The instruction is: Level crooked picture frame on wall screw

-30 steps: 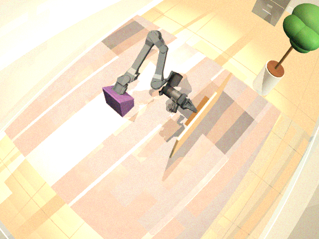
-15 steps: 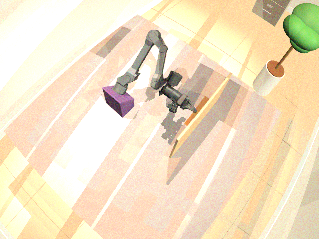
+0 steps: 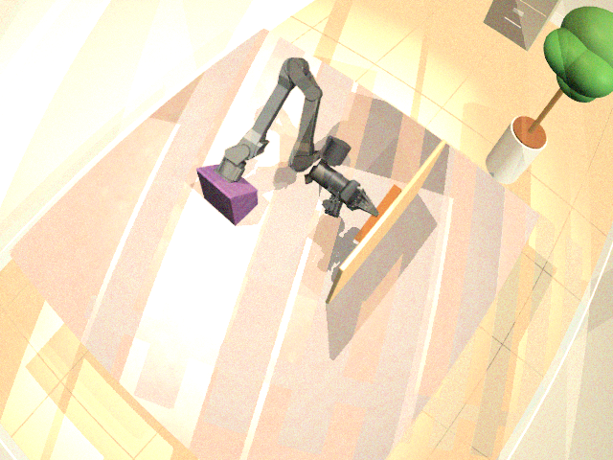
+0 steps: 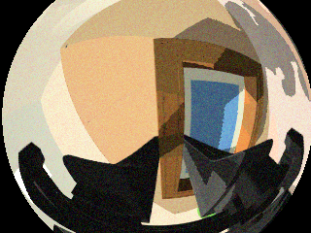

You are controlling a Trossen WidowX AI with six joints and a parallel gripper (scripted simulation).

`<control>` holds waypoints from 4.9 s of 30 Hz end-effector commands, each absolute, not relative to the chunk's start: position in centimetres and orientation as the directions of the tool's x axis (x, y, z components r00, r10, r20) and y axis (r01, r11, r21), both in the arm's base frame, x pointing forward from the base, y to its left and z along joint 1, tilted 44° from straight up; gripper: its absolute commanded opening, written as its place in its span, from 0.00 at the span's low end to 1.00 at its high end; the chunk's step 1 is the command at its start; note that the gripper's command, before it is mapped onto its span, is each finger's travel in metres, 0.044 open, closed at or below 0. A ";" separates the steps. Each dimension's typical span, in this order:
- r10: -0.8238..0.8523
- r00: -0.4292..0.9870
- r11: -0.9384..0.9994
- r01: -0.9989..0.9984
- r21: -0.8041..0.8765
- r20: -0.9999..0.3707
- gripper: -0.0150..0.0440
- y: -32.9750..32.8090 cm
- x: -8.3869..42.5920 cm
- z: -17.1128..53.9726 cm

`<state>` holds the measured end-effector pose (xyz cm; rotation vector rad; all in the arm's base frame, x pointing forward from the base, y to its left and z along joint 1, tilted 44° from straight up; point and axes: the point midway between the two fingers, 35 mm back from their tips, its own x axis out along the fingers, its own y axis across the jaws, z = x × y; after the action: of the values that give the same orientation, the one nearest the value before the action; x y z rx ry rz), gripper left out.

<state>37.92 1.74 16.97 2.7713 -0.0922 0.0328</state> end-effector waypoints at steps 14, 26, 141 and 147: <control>-0.066 0.997 -0.932 -0.075 0.355 0.038 0.25 1.7 37.9 17.1; -0.066 0.997 -0.932 -0.075 0.355 0.038 0.25 1.7 37.9 17.2; -0.063 0.997 -0.830 -0.071 0.553 0.033 0.25 2.3 37.9 17.6; -0.063 0.997 -0.815 -0.070 0.575 0.033 0.25 2.2 37.9 17.7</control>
<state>37.89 2.20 17.67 2.5470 -0.0996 0.0175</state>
